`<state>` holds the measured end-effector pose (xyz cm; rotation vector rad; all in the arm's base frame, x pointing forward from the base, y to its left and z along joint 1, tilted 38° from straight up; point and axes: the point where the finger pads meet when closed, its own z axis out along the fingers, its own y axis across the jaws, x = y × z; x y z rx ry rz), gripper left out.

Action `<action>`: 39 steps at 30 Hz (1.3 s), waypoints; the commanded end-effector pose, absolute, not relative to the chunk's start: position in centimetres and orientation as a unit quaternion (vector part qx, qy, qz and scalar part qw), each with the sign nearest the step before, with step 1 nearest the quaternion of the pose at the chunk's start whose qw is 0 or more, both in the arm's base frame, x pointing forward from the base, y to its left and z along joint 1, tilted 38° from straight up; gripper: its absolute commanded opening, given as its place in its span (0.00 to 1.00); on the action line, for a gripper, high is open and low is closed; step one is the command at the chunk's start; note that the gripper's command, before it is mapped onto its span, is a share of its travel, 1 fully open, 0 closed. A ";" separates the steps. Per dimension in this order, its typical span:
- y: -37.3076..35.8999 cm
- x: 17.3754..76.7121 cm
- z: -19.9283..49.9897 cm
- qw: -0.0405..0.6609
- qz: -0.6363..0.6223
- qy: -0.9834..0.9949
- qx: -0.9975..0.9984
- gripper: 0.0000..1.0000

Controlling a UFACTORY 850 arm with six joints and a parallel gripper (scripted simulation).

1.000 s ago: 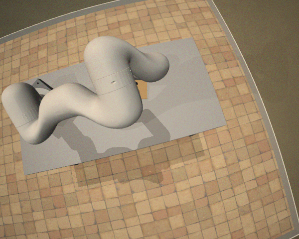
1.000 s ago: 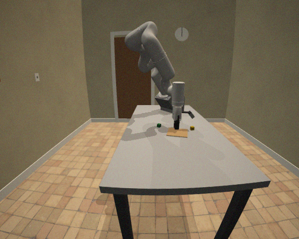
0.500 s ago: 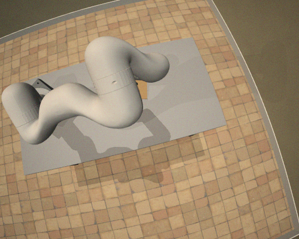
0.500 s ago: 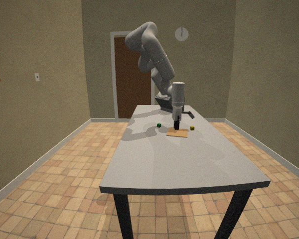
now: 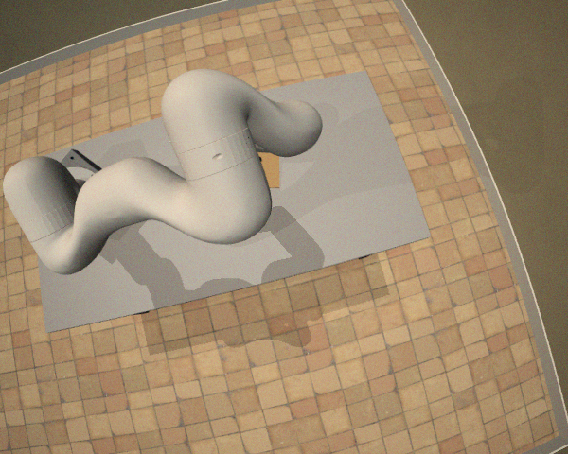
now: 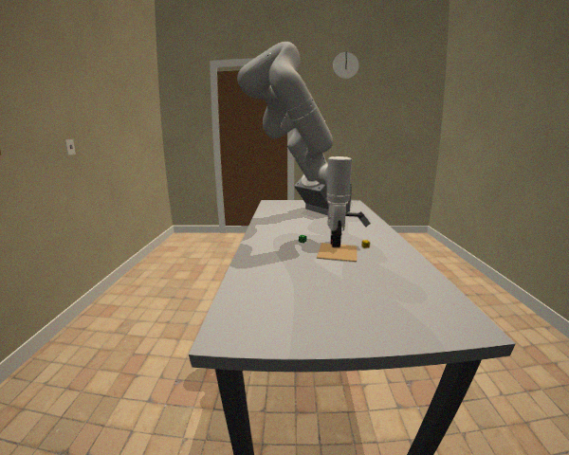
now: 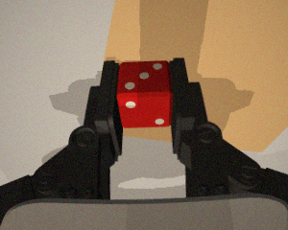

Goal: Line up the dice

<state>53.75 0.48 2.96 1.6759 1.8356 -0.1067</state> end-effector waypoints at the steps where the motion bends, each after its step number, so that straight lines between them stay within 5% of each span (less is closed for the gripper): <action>1: 0.5 53.8 3.0 0.321 -0.040 0.699 0.638 0.21; 27: 0.5 53.8 3.0 0.321 -0.040 0.699 0.638 0.21; 39: 0.5 53.8 3.0 0.321 -0.040 0.699 0.638 0.37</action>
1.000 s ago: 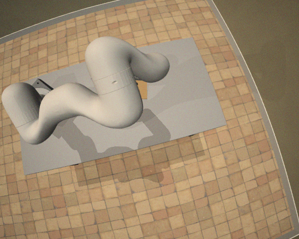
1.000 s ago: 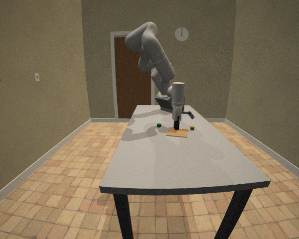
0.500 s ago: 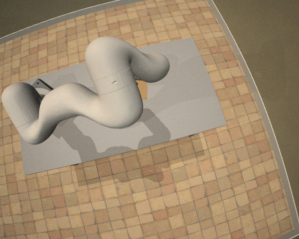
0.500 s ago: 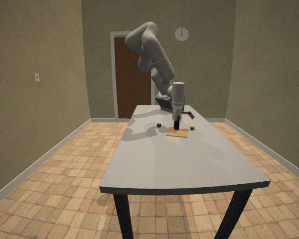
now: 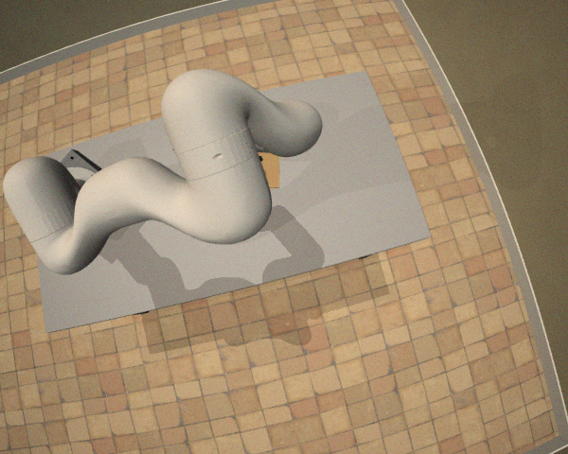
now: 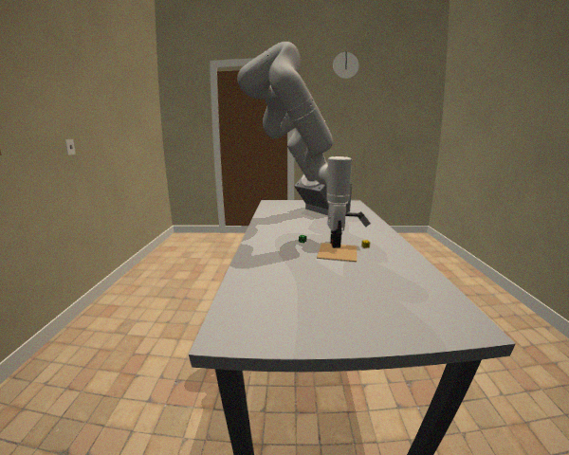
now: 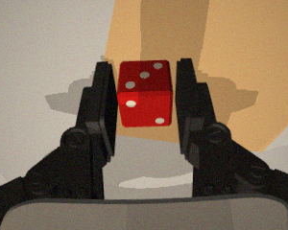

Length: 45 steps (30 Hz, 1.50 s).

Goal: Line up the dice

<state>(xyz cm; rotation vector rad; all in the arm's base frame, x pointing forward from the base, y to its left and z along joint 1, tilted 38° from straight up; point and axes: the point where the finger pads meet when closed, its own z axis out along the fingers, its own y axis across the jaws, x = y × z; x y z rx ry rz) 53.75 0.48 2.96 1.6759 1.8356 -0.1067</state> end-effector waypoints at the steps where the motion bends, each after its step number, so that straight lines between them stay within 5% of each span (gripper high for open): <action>1: 0.5 53.8 3.0 0.321 -0.040 0.699 0.638 0.37; 45: 4.7 50.2 10.1 0.321 -0.040 0.699 0.638 0.42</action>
